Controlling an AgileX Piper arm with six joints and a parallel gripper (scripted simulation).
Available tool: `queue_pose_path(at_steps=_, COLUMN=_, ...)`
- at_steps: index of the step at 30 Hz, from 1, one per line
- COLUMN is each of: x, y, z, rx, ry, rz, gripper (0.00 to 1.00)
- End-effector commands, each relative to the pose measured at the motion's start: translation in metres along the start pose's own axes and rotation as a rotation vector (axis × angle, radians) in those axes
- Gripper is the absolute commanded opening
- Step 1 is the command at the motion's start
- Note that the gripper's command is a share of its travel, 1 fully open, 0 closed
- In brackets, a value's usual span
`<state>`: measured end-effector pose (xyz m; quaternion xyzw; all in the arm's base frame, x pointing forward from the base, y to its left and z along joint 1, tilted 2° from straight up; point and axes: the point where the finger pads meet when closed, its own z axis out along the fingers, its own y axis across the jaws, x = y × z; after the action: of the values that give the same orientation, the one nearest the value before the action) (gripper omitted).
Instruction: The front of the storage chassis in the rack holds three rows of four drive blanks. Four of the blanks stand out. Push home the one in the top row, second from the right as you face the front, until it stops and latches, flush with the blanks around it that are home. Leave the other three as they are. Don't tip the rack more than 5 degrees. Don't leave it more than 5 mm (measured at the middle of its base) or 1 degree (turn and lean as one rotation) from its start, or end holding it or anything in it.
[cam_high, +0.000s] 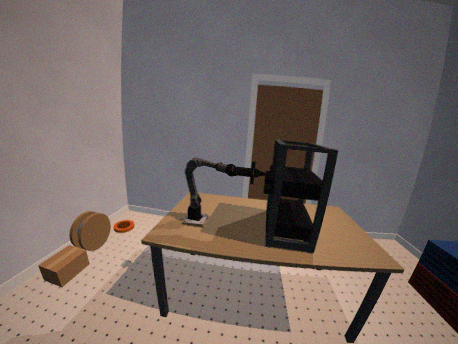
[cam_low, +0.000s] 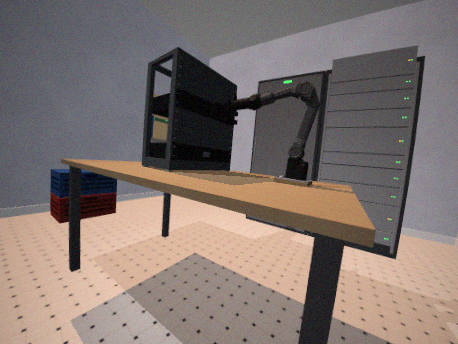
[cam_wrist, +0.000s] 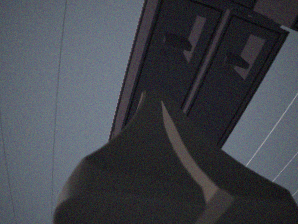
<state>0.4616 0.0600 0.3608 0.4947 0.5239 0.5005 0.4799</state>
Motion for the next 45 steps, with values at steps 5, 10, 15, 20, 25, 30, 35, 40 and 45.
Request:
queue_pose_path(at_steps=5, x=0.0, y=0.0, z=0.007, rx=-0.001, ry=0.0, rz=0.0, gripper=0.0)
queue_pose_path(at_steps=10, x=0.0, y=-0.001, z=0.011, rx=-0.001, ry=0.0, rz=0.0, gripper=0.0)
queue_pose_path(at_steps=15, x=0.0, y=-0.001, z=0.011, rx=-0.001, ry=0.0, rz=0.0, gripper=0.0)
queue_pose_path(at_steps=20, x=0.0, y=-0.002, z=0.015, rx=-0.001, ry=0.0, rz=0.0, gripper=0.0)
queue_pose_path(at_steps=25, x=0.0, y=-0.003, z=0.02, rx=-0.001, ry=0.0, rz=0.0, gripper=0.0)
queue_pose_path(at_steps=30, x=0.0, y=-0.003, z=0.021, rx=-0.001, ry=0.0, rz=0.0, gripper=0.0)
queue_pose_path(at_steps=35, x=0.0, y=-0.003, z=0.021, rx=-0.001, ry=0.0, rz=0.0, gripper=0.0)
queue_pose_path(at_steps=40, x=0.0, y=-0.004, z=0.023, rx=-0.001, ry=0.0, rz=0.0, gripper=0.0)
queue_pose_path(at_steps=45, x=0.0, y=-0.005, z=0.025, rx=-0.001, ry=0.0, rz=0.0, gripper=0.0)
